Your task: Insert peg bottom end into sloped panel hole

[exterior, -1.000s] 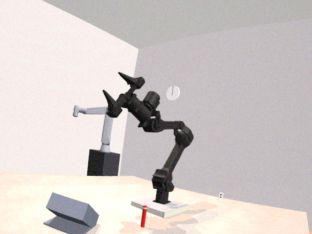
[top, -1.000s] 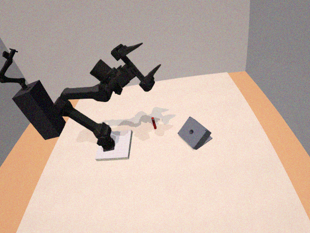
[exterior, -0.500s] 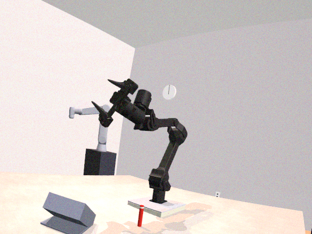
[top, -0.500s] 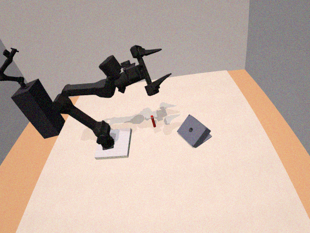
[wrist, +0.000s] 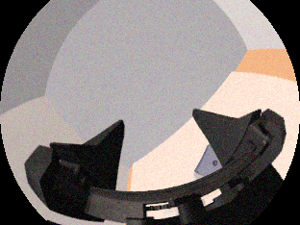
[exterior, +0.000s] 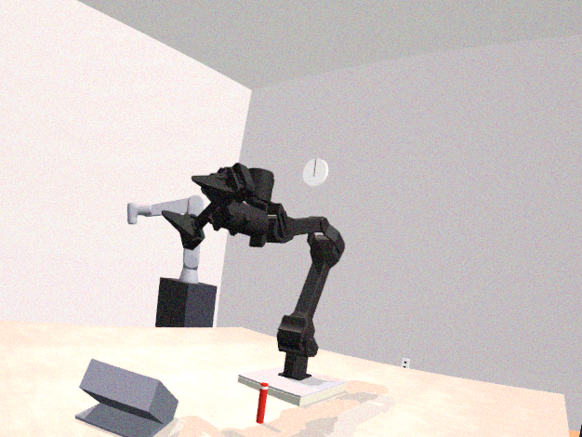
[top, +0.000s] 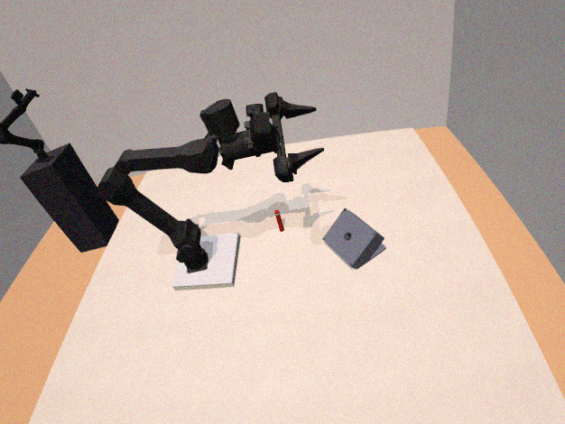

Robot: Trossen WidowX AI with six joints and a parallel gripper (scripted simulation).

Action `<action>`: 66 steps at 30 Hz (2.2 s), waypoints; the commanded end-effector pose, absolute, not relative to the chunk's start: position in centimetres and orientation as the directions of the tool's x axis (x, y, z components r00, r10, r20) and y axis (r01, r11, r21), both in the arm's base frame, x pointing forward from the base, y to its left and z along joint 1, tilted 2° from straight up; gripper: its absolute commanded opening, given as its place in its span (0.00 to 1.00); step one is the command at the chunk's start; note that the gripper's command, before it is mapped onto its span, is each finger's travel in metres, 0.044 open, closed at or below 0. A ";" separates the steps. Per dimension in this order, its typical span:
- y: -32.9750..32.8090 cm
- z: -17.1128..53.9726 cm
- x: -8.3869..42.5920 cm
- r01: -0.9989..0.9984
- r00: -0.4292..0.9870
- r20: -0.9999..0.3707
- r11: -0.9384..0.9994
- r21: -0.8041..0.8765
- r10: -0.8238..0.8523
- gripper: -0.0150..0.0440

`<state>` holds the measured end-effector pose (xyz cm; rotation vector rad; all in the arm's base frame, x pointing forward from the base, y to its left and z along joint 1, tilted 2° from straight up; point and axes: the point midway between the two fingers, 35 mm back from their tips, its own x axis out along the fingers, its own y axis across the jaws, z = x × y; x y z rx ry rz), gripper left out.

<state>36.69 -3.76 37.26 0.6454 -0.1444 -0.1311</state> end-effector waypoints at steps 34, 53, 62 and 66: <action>1.9 25.5 38.8 -0.127 0.890 -0.456 0.955 -0.268 -0.009 1.00; 4.5 20.0 37.0 -0.538 0.717 -0.696 0.667 -0.515 0.041 1.00; 5.6 17.7 35.6 -0.720 0.611 -0.790 0.450 -0.528 0.052 1.00; 6.0 16.8 34.9 -0.788 0.560 -0.827 0.342 -0.512 0.054 1.00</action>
